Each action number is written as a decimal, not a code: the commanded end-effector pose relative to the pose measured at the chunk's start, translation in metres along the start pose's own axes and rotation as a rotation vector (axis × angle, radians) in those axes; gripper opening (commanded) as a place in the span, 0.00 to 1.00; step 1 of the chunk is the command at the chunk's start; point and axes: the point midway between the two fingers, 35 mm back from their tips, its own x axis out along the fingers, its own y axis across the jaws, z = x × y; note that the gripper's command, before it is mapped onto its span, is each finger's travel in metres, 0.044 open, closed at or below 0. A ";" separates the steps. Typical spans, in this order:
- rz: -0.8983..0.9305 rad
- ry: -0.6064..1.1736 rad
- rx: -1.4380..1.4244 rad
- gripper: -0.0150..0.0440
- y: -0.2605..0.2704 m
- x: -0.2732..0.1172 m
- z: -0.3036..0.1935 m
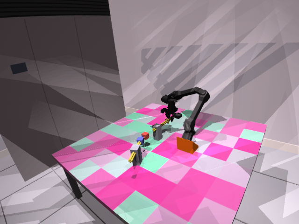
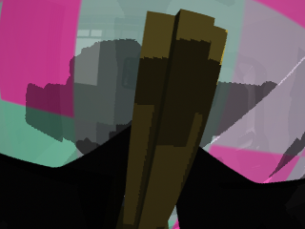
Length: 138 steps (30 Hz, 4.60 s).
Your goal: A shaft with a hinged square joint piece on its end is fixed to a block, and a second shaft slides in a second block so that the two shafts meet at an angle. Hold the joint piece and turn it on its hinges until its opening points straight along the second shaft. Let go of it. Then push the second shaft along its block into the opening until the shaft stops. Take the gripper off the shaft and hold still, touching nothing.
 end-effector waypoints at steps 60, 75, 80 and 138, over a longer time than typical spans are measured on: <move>-0.133 0.005 -0.004 0.25 0.000 0.001 -0.030; -0.134 0.006 -0.005 0.25 0.000 0.001 -0.053; -0.134 0.007 -0.005 0.25 0.000 0.001 -0.061; -0.129 0.002 -0.001 0.46 0.000 0.000 -0.109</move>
